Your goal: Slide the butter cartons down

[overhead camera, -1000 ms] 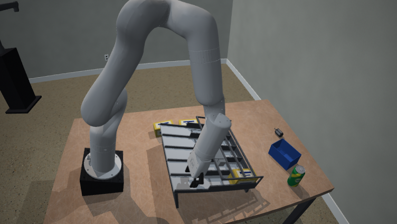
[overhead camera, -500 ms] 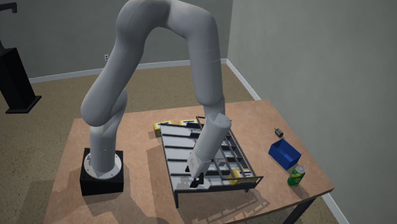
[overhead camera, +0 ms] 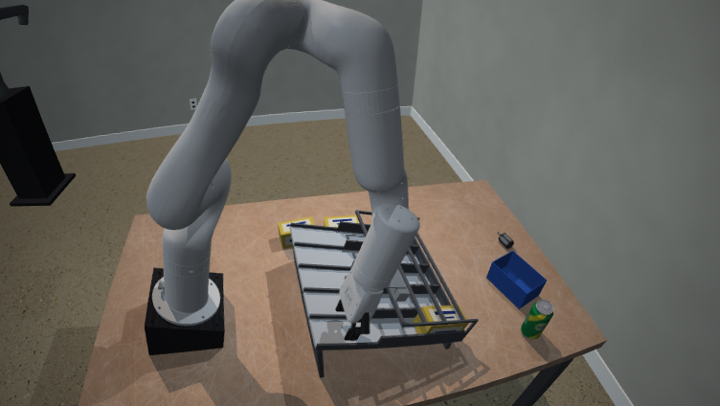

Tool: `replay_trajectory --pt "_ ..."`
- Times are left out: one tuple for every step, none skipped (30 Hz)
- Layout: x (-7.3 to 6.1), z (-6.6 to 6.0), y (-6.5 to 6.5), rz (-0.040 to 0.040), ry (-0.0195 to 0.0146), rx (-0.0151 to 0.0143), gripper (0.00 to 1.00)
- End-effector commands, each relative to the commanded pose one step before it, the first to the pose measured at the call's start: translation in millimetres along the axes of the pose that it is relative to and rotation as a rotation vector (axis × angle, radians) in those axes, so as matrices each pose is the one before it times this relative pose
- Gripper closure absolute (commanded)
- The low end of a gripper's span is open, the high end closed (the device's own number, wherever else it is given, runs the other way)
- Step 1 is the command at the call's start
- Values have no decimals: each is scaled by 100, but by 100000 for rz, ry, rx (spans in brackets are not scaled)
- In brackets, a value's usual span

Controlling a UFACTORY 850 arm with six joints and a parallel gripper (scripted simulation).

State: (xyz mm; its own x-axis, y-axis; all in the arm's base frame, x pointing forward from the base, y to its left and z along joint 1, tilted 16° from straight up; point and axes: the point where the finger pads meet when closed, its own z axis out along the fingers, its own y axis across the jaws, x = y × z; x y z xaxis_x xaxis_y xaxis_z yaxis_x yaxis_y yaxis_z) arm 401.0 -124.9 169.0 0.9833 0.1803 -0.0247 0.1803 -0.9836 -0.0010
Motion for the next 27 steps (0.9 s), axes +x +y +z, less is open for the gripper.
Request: replay_trajectory --pt "52 -59 31 10 131 -66 10" --pt "0 0 0 0 0 0 10" --pt "0 0 0 0 0 0 10" --pt "0 0 0 0 0 0 10" --pt "0 0 0 0 0 0 9" --pt "0 0 0 0 0 0 9" --pt "0 0 0 0 0 0 9" --pt "0 0 0 0 0 0 9" --pt "0 0 0 0 0 0 9" --pt "0 0 0 0 0 0 9" --pt "0 0 0 0 0 0 9" --pt "0 0 0 0 0 0 9" --pt "0 0 0 0 0 0 9" --pt "0 0 0 0 0 0 9" --pt "0 0 0 0 0 0 9" --pt "0 0 0 0 0 0 9" --pt "0 0 0 0 0 0 9" --pt "0 0 0 0 0 0 9" --pt "0 0 0 0 0 0 9" --pt "0 0 0 0 0 0 9" --pt "0 0 0 0 0 0 9" --pt "0 0 0 0 0 0 0" --pt "0 0 0 0 0 0 0" --pt "0 0 0 0 0 0 0" --pt "0 0 0 0 0 0 0" --pt "0 0 0 0 0 0 0" --pt "0 0 0 0 0 0 0"
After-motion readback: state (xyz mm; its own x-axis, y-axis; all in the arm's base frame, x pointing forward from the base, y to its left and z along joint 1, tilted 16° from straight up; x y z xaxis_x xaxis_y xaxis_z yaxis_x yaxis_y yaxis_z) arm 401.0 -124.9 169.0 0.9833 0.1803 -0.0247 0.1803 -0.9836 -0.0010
